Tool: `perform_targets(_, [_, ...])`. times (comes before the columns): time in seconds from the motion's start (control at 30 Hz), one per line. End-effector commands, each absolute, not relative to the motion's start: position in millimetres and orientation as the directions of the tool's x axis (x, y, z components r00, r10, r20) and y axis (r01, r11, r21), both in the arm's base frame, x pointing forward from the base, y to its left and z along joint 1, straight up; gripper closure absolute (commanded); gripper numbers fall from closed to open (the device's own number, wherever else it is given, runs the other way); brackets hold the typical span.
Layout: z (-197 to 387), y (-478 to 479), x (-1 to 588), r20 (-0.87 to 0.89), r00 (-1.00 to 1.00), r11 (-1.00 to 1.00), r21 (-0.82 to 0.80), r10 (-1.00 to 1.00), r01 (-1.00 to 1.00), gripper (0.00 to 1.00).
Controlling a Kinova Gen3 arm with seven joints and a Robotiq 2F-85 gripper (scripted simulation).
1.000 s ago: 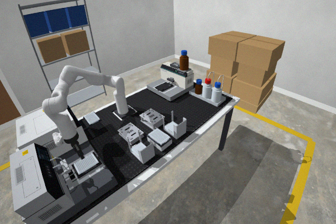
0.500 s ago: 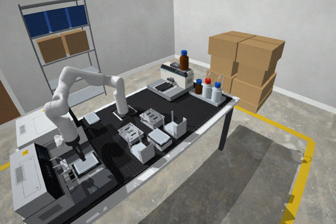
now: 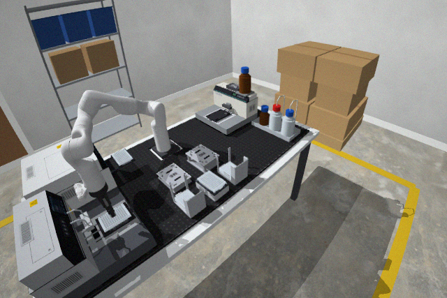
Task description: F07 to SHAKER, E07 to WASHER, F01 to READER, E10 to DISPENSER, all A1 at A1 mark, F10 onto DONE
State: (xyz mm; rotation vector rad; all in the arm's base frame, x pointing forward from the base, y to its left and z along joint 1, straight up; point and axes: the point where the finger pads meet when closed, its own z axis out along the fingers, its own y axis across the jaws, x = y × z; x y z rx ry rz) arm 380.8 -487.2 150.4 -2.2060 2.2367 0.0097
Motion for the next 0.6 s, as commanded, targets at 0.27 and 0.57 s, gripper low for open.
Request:
perform_targets(0.27, [137, -487, 381, -0.002, -0.014, 0.014, 0.003, -1.000, -1.000, 0.00])
perform_targets(0.57, [129, -487, 381, -0.002, -0.014, 0.014, 0.003, -1.000, -1.000, 0.00])
